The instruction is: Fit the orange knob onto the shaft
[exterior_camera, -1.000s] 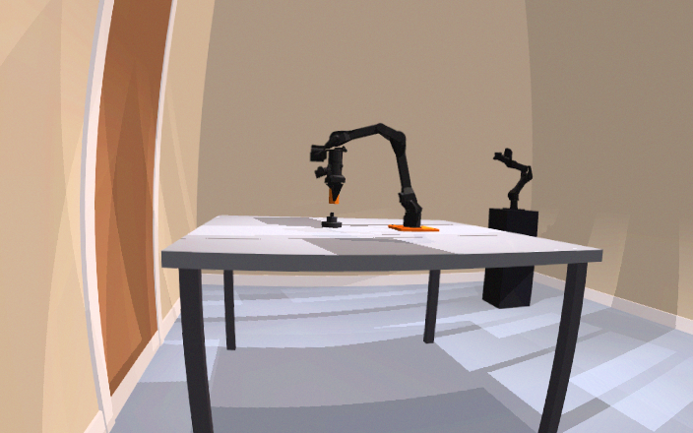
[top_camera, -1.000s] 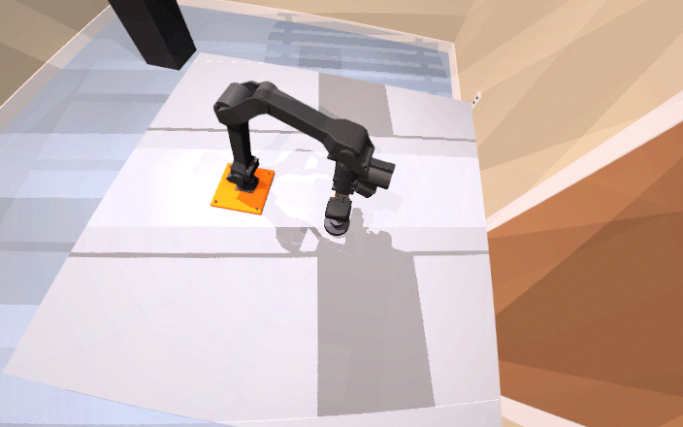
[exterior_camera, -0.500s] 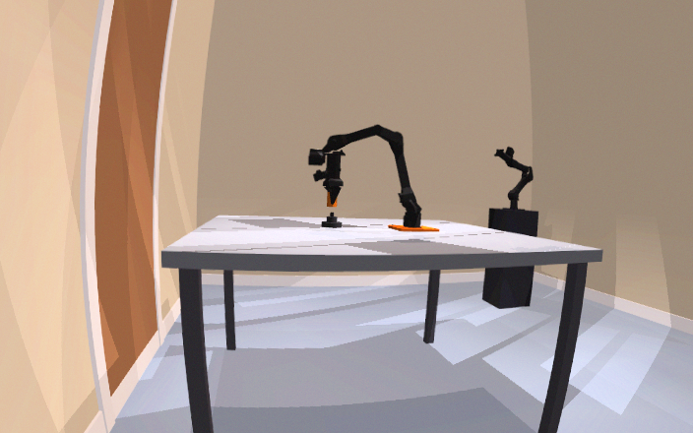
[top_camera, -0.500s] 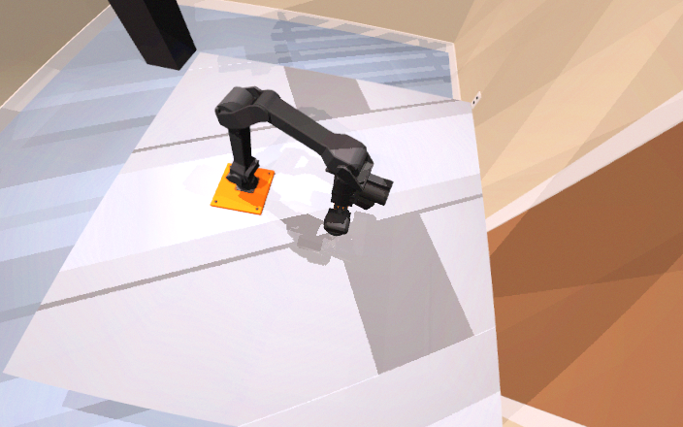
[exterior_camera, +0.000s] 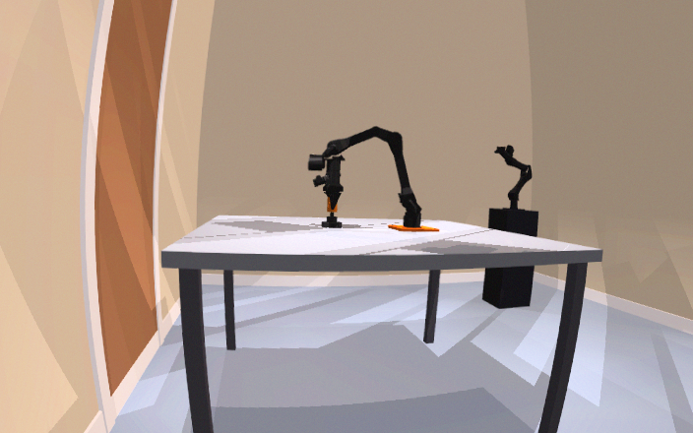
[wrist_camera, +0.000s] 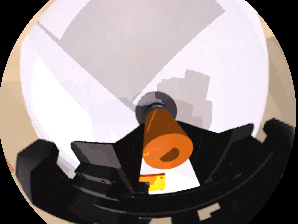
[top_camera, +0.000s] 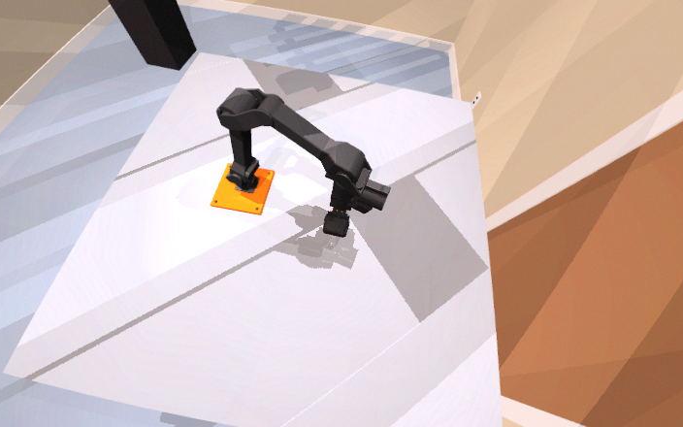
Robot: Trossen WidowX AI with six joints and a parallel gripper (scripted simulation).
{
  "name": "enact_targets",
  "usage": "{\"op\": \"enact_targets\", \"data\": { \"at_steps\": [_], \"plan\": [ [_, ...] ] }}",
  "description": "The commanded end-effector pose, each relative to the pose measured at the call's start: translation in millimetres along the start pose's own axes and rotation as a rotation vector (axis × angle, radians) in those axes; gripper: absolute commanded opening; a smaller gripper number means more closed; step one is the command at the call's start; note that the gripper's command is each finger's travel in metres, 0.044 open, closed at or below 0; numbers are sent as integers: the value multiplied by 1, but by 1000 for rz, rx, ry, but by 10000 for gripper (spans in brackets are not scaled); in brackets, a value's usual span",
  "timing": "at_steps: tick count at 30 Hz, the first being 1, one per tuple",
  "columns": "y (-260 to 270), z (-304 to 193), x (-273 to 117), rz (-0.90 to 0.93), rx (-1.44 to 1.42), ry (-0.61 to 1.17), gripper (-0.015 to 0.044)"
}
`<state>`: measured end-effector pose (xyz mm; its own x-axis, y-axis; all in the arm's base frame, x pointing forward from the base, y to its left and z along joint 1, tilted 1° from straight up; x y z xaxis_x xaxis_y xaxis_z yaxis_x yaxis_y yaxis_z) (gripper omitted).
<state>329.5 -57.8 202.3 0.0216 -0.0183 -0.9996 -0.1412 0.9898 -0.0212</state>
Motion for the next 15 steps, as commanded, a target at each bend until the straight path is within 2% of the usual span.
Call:
{"op": "enact_targets", "data": {
  "at_steps": [1, 15],
  "plan": [
    [0, -1, 1, 0, 0, 2, 0],
    [0, 0, 3, 0, 0, 2, 0]
  ]
}}
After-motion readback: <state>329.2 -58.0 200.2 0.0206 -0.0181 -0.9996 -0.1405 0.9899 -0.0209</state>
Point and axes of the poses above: the point midway between the two fingers, 35 mm back from their tips, its own x axis out along the fingers, its own y axis across the jaws, z = x × y, the point moved 10 cm from there along -x, back along the fingers, and after that the axes turned 7 degrees about -x, right-handed, at the moved point
